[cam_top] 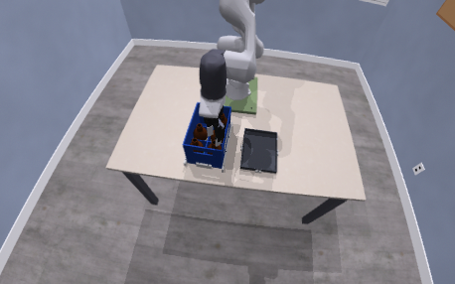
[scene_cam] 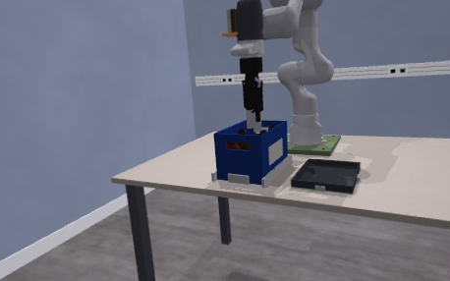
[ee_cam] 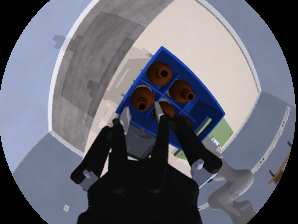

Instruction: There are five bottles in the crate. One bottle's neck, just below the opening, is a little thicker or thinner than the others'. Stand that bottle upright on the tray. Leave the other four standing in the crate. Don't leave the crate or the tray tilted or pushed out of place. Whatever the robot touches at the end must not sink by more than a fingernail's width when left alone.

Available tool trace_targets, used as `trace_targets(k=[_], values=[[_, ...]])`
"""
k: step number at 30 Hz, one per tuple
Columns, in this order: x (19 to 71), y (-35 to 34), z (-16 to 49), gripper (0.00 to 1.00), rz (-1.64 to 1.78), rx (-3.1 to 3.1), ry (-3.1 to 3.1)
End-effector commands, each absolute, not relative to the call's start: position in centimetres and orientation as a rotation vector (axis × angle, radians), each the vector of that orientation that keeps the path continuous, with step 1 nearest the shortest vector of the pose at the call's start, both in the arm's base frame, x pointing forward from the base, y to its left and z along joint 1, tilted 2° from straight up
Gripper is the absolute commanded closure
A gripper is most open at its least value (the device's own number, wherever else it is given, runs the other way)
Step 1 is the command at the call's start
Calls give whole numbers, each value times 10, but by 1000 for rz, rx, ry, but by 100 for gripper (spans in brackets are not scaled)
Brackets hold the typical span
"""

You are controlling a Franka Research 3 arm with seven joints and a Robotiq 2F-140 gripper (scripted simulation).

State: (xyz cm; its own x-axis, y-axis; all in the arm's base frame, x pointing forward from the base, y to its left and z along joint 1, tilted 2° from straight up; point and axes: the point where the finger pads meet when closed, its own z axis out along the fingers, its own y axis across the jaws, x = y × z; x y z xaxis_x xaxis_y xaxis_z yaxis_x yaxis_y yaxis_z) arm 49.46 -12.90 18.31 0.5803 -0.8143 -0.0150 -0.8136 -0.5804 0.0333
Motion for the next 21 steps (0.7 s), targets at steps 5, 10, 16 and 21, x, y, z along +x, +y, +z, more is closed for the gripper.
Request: trace_targets(k=[5,10,16,21], values=[[496,-131,181,56,-40,2769,-1437],[496,-131,179,56,-40,2769,-1437],[496,-131,174,56,-40,2769,-1437],[495,-131,169,56,-40,2769,-1437]])
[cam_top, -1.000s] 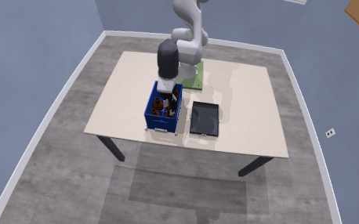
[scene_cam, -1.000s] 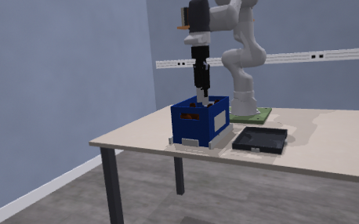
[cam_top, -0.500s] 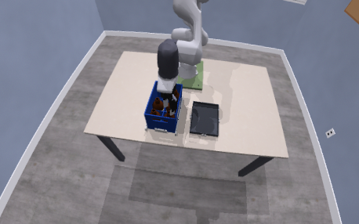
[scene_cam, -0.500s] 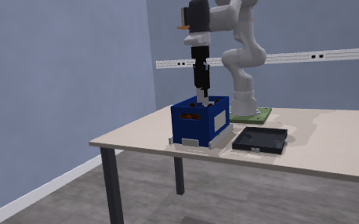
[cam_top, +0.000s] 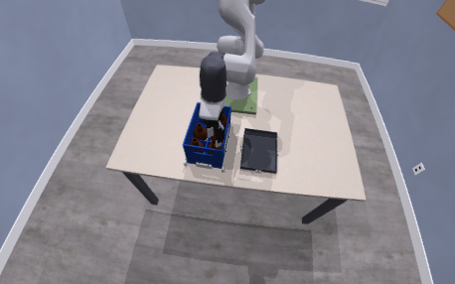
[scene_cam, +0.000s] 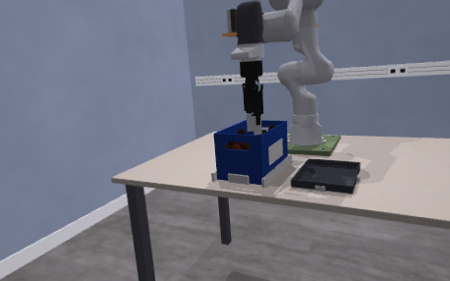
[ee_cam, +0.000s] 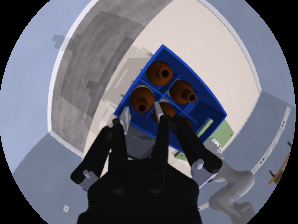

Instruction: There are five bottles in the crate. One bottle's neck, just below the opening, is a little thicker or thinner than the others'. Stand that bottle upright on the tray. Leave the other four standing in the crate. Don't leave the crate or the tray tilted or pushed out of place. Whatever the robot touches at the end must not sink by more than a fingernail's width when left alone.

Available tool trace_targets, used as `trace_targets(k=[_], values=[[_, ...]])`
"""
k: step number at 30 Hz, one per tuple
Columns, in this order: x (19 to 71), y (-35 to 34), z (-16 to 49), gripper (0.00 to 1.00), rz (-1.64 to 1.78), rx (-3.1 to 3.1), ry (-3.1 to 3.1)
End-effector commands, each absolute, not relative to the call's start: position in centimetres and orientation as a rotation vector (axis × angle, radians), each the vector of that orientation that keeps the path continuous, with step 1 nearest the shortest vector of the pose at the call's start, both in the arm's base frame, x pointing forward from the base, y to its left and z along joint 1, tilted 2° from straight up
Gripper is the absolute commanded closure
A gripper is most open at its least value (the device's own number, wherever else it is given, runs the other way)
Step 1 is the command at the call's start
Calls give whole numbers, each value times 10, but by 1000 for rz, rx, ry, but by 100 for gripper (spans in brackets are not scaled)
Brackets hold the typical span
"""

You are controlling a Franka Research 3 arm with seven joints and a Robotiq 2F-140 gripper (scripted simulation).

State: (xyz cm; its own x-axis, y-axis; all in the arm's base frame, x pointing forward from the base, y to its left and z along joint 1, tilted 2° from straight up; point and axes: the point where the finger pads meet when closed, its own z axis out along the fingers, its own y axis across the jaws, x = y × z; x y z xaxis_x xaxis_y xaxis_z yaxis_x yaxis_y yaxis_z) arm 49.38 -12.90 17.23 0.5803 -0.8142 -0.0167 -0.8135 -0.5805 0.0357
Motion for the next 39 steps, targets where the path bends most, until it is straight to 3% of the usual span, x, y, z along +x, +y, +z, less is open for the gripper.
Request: trace_targets(k=[1,39], values=[[495,-131,167,56,-40,2769,-1437],[495,-131,141,56,-40,2769,-1437]])
